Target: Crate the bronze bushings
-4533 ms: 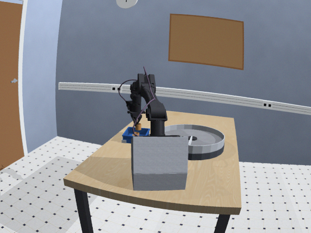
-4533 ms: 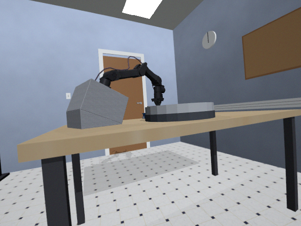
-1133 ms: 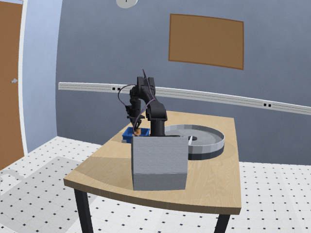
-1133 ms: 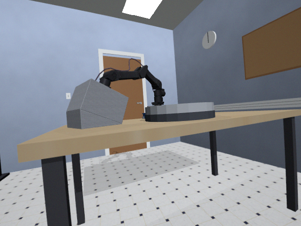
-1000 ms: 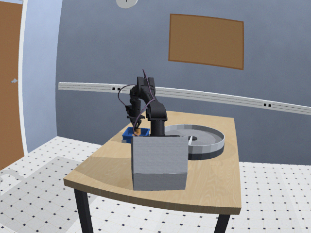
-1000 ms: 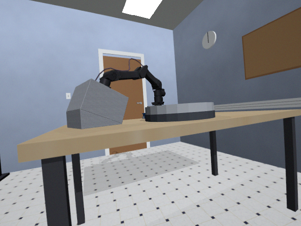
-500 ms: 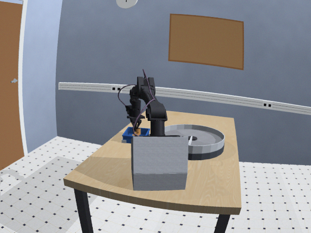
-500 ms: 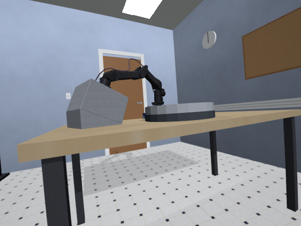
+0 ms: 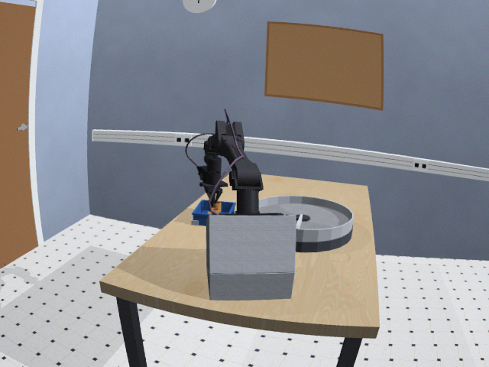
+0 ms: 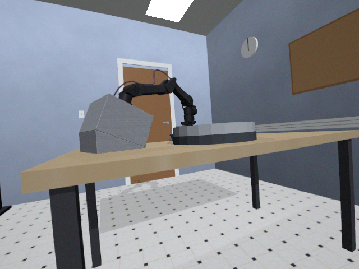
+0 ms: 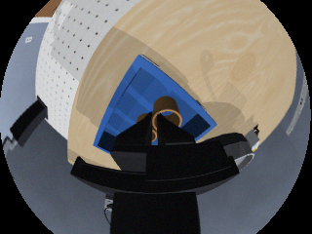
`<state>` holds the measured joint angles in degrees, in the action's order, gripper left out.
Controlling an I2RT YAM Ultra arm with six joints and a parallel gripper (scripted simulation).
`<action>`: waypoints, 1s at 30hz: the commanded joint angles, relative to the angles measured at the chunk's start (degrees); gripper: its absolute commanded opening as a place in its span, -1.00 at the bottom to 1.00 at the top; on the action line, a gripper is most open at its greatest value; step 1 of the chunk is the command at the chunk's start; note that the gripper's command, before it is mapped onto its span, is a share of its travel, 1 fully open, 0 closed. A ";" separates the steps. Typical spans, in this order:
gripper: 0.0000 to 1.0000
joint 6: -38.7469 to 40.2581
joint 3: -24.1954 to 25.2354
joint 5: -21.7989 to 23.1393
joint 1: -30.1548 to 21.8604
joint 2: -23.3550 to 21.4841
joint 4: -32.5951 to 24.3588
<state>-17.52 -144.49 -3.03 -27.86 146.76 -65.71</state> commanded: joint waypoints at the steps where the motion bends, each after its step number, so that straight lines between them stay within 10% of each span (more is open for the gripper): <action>1: -1.00 0.16 0.49 0.11 -0.81 -0.06 0.82; 30: -1.00 0.00 2.06 0.20 -0.73 -2.13 2.38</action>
<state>-17.52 -142.19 -3.03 -27.86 146.61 -64.05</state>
